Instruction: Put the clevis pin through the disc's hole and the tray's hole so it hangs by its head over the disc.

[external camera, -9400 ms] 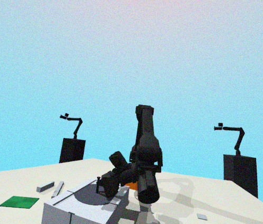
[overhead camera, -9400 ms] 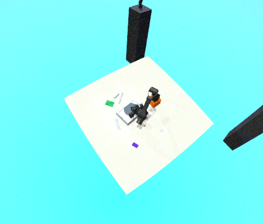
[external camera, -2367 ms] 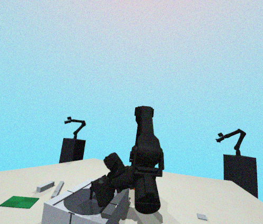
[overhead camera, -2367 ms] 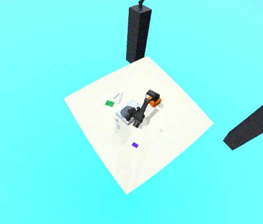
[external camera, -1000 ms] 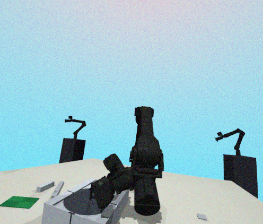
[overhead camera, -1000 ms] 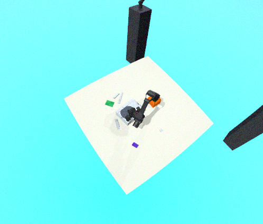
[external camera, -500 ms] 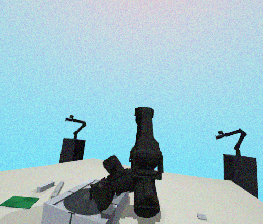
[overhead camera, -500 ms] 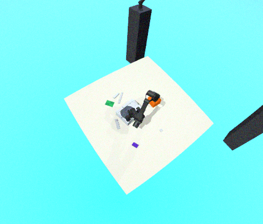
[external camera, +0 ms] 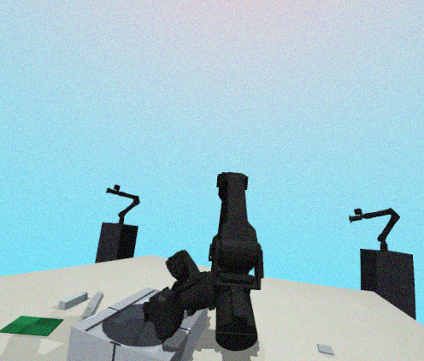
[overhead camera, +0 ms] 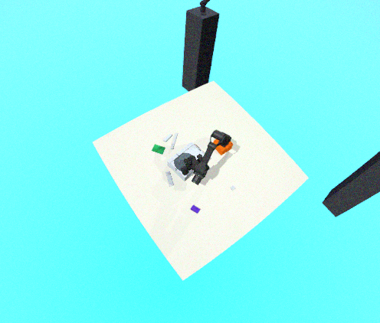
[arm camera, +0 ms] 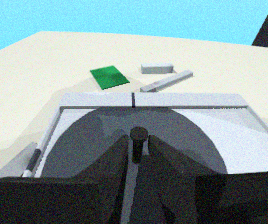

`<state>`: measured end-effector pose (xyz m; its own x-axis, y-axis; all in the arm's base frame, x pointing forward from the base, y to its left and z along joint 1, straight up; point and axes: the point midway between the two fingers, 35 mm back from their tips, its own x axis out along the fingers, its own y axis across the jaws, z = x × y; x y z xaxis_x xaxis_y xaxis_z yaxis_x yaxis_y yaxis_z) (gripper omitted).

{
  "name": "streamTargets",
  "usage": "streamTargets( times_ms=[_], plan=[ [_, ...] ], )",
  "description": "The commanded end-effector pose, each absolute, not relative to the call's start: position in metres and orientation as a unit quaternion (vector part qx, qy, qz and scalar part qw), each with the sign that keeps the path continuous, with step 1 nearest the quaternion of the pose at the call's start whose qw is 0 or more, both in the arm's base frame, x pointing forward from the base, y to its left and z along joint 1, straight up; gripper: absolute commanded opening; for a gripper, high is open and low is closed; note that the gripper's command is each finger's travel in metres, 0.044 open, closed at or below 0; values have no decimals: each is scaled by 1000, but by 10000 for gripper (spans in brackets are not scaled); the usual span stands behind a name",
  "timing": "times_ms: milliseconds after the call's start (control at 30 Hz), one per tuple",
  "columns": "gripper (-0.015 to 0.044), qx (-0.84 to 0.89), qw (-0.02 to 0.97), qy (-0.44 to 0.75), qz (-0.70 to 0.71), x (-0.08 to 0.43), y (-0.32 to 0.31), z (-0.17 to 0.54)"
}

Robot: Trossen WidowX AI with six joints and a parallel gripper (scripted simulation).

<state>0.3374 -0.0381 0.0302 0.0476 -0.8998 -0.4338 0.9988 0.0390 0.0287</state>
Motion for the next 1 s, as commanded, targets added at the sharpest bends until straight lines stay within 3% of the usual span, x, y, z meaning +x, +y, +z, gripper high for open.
streamTargets(
  times_ms=[0, 533, 867, 967],
  plan=[
    [157, 164, 705, 151, -673, 337, -38, 30],
    [160, 159, 706, 151, -674, 337, -38, 48],
    [423, 165, 715, 160, -660, 329, 45, 83],
    [440, 165, 715, 160, -660, 329, 45, 83]
  ],
)
